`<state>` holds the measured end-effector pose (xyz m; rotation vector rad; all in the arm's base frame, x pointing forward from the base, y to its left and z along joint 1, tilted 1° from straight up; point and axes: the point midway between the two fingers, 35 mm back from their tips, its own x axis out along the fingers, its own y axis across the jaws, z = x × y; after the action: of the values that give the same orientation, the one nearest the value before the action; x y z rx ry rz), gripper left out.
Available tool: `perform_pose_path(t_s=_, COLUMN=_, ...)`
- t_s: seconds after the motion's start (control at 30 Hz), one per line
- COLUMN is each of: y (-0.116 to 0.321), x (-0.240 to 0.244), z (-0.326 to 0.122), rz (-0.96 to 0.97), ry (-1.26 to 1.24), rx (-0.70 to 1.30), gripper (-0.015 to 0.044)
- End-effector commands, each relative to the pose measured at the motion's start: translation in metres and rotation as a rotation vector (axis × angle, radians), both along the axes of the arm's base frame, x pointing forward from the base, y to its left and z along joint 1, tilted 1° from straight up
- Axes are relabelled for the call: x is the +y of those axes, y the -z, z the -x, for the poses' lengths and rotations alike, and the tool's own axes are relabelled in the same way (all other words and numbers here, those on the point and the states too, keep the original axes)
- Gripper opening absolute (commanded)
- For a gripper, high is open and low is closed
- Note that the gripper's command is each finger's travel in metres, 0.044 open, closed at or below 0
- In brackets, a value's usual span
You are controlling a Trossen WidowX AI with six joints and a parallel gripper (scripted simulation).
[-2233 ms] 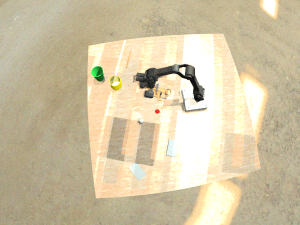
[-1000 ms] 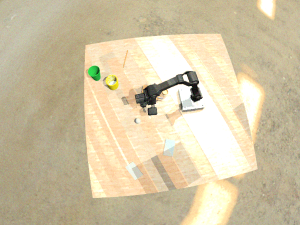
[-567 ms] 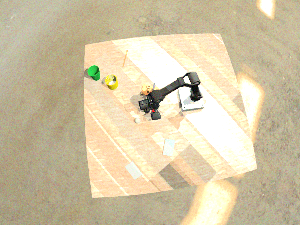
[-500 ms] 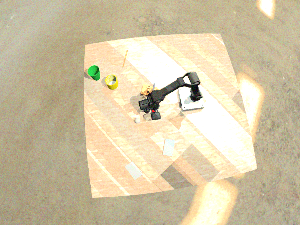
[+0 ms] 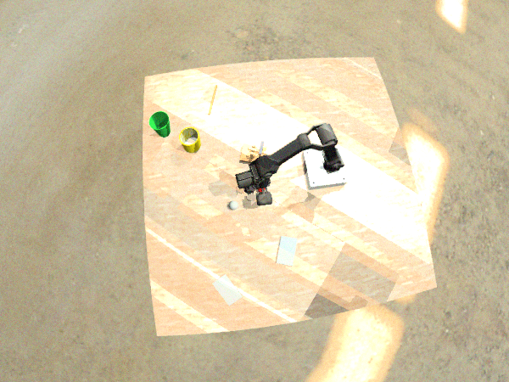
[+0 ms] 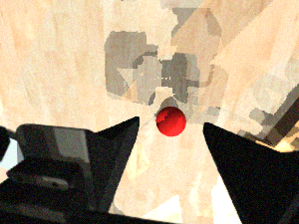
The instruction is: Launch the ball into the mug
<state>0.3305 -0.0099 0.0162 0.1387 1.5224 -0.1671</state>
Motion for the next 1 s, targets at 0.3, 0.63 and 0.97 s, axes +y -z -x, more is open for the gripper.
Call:
perform_pose_path(t_s=0.3, y=0.021, x=-0.001, z=0.003, rz=0.000, ry=0.004, rx=0.012, gripper=0.0300)
perform_pose_path(t_s=0.63, y=0.021, x=-0.001, z=0.003, rz=0.000, ry=0.004, rx=0.012, gripper=0.0116)
perform_pose_path(t_s=0.97, y=-0.013, x=0.001, z=-0.003, rz=0.000, ry=0.004, rx=0.011, gripper=0.0000)
